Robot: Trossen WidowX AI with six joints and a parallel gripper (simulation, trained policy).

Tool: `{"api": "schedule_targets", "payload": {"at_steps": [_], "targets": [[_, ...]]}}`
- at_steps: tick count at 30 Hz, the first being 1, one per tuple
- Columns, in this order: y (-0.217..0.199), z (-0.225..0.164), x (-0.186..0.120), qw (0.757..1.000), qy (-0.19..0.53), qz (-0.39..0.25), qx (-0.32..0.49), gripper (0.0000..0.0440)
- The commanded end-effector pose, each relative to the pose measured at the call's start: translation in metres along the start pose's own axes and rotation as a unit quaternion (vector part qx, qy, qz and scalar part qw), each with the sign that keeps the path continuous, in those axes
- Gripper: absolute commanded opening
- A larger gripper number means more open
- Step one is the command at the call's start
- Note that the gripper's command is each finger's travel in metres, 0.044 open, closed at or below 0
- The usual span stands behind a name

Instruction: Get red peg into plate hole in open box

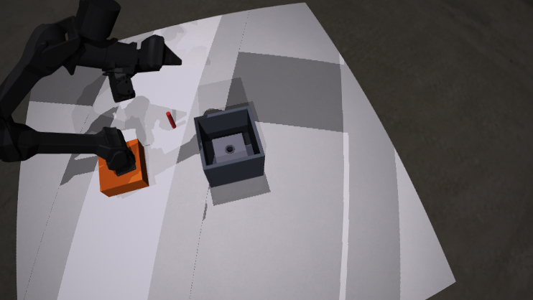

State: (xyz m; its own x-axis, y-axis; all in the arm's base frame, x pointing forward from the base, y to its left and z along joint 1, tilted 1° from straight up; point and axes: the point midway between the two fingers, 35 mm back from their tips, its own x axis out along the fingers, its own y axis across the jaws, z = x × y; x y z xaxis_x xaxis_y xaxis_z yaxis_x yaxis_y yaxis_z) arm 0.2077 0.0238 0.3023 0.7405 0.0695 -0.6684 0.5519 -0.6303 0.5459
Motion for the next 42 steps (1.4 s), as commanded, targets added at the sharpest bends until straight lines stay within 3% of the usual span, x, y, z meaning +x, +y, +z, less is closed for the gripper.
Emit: {"api": "schedule_targets", "payload": {"at_steps": [1,18,42], "targets": [[-0.008,-0.002,0.021,0.999,-0.009,-0.035,-0.020,0.0440],[-0.071,-0.016,0.080,0.971,-0.031,-0.192,-0.138,0.0440],[-0.159,0.023,0.108,0.876,-0.099,-0.378,-0.282,0.0440]]}}
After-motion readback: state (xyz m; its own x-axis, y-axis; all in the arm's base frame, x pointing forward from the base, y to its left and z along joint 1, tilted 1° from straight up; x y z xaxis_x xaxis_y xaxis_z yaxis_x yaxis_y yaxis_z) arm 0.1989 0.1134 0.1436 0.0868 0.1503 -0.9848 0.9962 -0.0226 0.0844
